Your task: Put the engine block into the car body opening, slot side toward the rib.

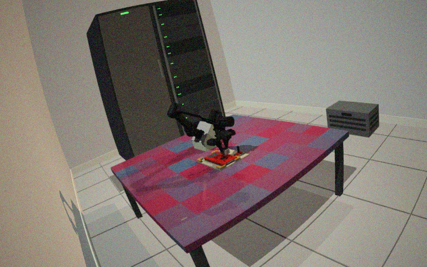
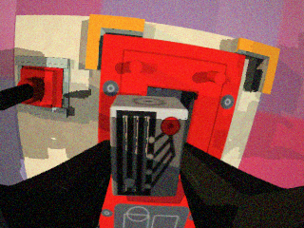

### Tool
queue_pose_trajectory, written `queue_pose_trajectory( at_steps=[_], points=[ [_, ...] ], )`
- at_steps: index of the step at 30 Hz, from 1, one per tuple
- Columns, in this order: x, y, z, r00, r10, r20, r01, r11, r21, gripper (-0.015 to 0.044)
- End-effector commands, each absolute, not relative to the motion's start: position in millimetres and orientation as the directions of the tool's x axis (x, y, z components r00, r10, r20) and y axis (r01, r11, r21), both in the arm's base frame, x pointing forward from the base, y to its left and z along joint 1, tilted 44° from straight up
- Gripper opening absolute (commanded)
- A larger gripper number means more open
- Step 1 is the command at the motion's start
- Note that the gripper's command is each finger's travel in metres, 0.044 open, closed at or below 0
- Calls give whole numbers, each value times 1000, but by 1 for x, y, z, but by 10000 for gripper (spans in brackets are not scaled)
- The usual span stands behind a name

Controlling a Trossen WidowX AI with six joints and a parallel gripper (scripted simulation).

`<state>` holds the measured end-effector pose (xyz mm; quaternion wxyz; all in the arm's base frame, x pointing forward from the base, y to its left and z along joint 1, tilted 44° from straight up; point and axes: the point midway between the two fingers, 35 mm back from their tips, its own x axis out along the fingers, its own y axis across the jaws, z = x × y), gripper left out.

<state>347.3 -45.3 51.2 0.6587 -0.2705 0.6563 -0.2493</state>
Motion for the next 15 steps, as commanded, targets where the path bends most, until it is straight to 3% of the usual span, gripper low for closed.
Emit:
queue_pose_trajectory(
  at_steps=[1, 4, 10, 15],
  points=[
    [347, -57, 57, 15, -691, -722, 21, 723, -691, 0],
    [347, -61, 59, 14, -693, -721, 30, 721, -692, 0],
    [347, -61, 59, 14, -693, -721, 43, 721, -692, 157],
    [347, -61, 59, 14, -693, -721, 56, 721, -691, 159]
  ],
)
